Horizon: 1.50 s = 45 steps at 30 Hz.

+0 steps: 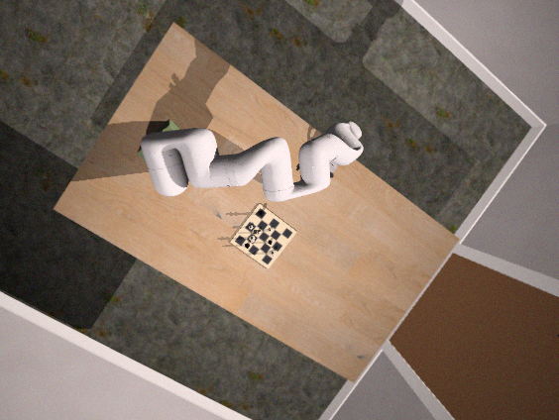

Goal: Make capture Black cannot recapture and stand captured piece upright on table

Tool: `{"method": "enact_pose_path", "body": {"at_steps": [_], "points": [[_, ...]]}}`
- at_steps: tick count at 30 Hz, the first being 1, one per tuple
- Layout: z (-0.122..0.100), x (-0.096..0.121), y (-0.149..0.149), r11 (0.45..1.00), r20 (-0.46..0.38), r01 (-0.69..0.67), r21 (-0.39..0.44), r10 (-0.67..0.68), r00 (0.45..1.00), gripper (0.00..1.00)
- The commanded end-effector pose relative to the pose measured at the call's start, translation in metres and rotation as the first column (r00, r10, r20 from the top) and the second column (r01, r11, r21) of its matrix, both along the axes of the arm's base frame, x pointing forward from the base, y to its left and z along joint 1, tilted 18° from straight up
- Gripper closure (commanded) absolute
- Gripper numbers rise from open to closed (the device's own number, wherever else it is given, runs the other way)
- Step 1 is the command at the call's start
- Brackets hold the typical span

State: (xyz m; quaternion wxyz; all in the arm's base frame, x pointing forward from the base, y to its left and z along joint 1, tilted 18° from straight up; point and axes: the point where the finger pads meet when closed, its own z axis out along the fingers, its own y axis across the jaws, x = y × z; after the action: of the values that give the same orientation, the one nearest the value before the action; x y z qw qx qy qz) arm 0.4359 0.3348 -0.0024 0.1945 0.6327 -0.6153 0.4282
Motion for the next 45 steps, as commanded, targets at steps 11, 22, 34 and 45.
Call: {"method": "enact_pose_path", "body": {"at_steps": [11, 22, 34, 45], "points": [[0.06, -0.017, 0.002, 1.0, 0.003, -0.001, 0.012, 0.001, 1.0, 0.0], [0.086, -0.025, 0.003, 1.0, 0.003, -0.001, 0.012, 0.001, 1.0, 0.0], [0.072, -0.002, -0.043, 0.975, -0.033, 0.147, 0.167, -0.143, 0.989, 0.0], [0.062, 0.03, -0.139, 0.744, -0.092, 0.454, 0.49, -0.474, 0.876, 0.0]]}}
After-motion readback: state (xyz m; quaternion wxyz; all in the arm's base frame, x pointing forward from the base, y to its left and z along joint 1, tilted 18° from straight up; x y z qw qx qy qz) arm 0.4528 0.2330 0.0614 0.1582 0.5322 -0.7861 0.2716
